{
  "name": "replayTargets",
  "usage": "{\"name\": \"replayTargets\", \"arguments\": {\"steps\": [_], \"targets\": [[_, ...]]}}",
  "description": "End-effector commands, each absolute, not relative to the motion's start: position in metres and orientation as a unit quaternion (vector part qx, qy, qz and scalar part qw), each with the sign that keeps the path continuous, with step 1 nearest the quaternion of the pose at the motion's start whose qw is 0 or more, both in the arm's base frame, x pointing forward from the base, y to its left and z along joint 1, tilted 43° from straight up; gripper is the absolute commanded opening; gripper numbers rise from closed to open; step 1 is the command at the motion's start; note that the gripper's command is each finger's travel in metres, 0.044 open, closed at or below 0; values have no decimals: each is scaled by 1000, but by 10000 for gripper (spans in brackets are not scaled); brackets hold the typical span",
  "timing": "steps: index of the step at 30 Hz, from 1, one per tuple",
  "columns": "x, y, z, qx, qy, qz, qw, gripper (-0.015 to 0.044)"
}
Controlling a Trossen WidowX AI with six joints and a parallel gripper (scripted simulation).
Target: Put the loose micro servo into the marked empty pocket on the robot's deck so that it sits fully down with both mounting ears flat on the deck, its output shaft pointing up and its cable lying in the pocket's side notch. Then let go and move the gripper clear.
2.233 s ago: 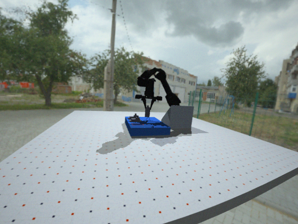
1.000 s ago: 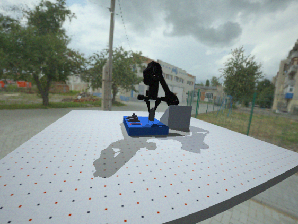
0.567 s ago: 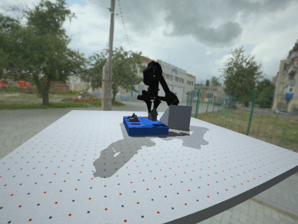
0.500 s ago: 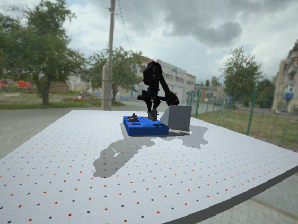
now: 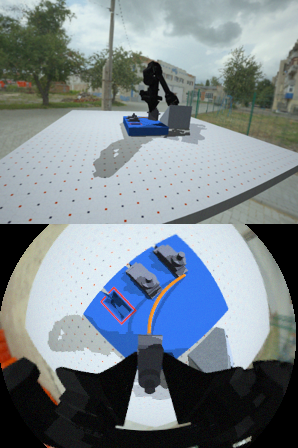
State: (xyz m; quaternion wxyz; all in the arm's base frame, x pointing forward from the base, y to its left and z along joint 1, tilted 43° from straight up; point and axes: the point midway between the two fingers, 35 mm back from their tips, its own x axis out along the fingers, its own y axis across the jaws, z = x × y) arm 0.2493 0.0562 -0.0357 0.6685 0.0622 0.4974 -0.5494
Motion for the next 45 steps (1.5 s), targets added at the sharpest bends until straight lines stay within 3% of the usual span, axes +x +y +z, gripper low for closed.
{"name": "replayTargets", "arguments": {"steps": [1, 19, 29, 45], "targets": [[249, 57, -36, 12, 541, -507, 671, 0], [249, 57, -36, -186, 666, -326, 644, 0], [253, 56, -36, -188, 667, -324, 644, 0], [315, 44, -33, -188, 666, -324, 645, 0]]}}
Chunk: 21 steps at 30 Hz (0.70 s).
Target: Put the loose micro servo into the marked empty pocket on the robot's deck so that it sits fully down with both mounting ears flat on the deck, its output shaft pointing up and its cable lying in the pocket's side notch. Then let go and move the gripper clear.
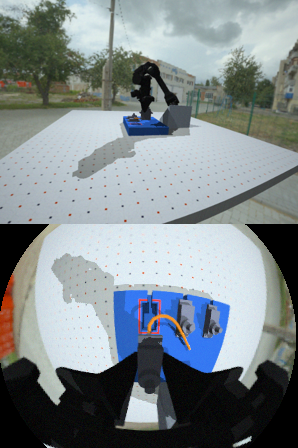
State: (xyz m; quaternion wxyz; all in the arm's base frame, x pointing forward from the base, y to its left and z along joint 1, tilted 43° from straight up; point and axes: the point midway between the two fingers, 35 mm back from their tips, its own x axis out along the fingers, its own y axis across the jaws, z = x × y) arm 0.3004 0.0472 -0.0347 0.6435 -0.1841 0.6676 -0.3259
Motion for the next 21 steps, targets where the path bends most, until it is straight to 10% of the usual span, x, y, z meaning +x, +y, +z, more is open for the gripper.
{"name": "replayTargets", "arguments": {"steps": [1, 21], "targets": [[319, 44, -33, -188, 666, -324, 645, 0], [357, 31, -35, -188, 665, -325, 646, 0]]}}
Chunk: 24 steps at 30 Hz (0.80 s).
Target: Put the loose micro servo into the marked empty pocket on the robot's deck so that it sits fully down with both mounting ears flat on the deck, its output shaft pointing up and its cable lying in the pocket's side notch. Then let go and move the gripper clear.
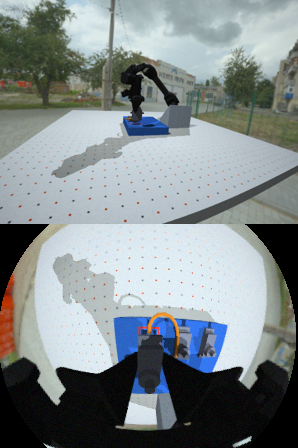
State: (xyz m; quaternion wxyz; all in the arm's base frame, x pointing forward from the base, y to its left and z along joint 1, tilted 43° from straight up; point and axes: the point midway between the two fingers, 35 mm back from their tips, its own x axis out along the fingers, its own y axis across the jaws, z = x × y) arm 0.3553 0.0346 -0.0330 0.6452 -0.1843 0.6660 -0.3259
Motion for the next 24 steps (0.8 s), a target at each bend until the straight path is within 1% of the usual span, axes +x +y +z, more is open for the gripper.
{"name": "replayTargets", "arguments": {"steps": [1, 24], "targets": [[357, 30, -36, -188, 665, -325, 646, 0], [355, 19, -48, -188, 665, -325, 646, 0]]}}
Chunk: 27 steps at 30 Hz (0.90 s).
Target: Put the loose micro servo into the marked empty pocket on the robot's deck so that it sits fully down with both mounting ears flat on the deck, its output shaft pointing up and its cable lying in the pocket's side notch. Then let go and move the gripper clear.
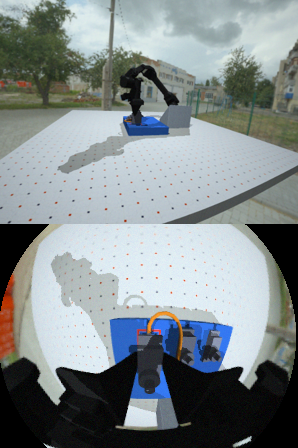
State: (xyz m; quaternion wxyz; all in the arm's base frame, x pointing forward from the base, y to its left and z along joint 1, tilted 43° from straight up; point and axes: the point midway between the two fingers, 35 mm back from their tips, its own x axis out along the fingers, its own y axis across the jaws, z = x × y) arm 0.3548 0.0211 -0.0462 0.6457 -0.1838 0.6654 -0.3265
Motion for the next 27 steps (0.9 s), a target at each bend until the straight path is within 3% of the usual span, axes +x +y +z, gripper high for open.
{"name": "replayTargets", "arguments": {"steps": [1, 27], "targets": [[355, 18, -48, -188, 665, -325, 646, 0], [353, 3, -64, -188, 665, -326, 646, 0]]}}
